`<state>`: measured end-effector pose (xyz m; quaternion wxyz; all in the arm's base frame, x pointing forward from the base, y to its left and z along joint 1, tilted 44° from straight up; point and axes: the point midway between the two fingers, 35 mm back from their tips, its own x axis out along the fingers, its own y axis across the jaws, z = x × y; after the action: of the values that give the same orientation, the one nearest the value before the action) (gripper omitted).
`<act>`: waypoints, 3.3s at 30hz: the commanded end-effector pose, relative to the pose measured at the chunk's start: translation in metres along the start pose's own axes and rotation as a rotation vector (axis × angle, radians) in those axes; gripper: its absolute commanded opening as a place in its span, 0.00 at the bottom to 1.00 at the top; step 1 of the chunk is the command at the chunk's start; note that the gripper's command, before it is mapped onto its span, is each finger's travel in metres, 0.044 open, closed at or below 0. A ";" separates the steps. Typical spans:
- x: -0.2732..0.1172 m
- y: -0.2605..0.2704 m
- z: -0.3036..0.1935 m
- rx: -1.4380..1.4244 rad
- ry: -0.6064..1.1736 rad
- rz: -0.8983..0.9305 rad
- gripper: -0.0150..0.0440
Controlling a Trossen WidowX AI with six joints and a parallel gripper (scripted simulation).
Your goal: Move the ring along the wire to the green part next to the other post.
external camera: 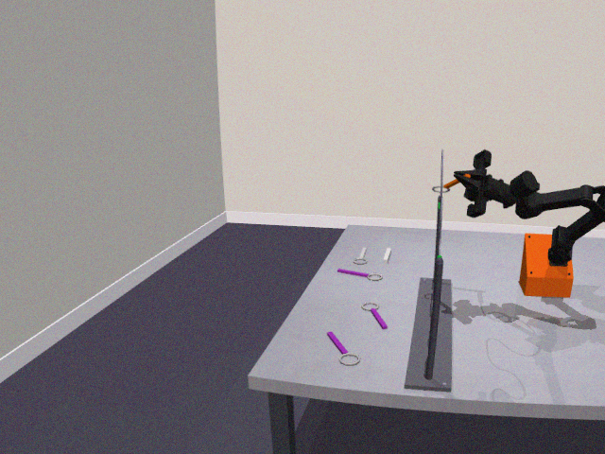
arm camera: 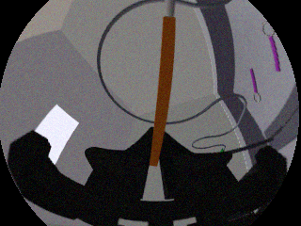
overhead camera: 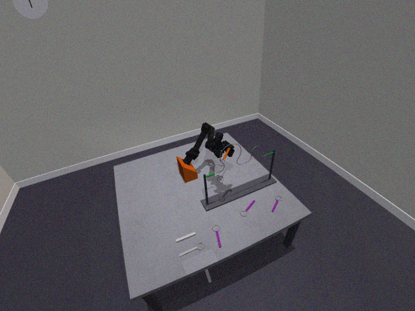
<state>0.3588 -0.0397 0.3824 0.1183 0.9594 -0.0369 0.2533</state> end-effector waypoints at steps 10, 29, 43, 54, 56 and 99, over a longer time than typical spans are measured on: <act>-0.003 -0.017 -0.001 -0.027 0.004 -0.017 0.00; -0.015 -0.071 0.008 -0.322 0.046 -0.180 0.00; -0.027 -0.102 0.023 -0.539 0.076 -0.301 0.00; -0.036 -0.118 0.036 -0.664 0.094 -0.371 0.00; -0.038 -0.120 0.038 -0.682 0.096 -0.381 0.00; -0.060 -0.158 0.091 -1.104 0.076 -0.551 0.00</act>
<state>0.3698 0.0908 0.2529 0.6511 0.7282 0.0823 0.1974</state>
